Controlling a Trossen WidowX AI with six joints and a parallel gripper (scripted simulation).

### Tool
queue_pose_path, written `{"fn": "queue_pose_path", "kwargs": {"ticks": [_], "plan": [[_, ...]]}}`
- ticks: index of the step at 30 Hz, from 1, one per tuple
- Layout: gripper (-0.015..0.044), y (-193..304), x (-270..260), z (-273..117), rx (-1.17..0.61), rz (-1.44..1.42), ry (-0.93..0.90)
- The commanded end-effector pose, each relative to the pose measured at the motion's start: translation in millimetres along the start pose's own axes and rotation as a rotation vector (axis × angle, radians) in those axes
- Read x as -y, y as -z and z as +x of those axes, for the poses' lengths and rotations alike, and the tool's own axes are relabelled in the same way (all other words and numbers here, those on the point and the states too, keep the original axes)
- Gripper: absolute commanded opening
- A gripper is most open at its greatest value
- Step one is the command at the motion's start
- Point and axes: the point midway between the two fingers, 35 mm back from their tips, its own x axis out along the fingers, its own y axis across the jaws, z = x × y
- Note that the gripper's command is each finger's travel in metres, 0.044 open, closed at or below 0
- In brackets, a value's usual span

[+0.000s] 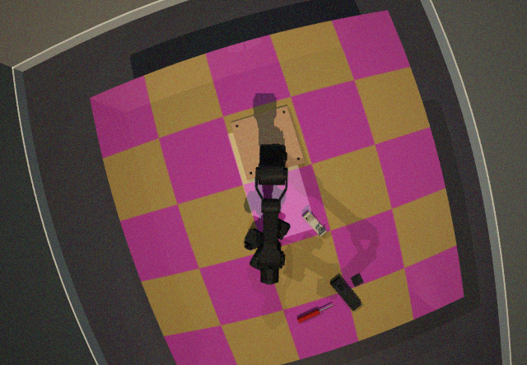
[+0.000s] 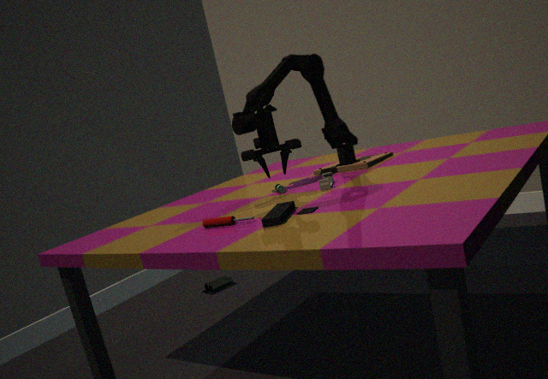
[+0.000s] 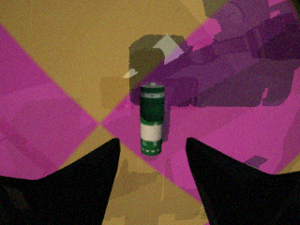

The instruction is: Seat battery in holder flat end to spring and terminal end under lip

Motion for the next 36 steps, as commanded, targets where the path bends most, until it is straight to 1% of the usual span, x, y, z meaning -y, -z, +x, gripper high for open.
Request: {"fn": "queue_pose_path", "kwargs": {"ticks": [1, 29, 34, 36], "plan": [[0.0233, -1, 0, 5, 0.005, 0.010, -0.001], [0.0233, -1, 0, 48, 0.005, 0.010, -0.001], [0.0102, -1, 0, 48, 0.005, 0.010, -0.001], [0.0088, -1, 0, 48, 0.005, 0.010, -0.001]]}}
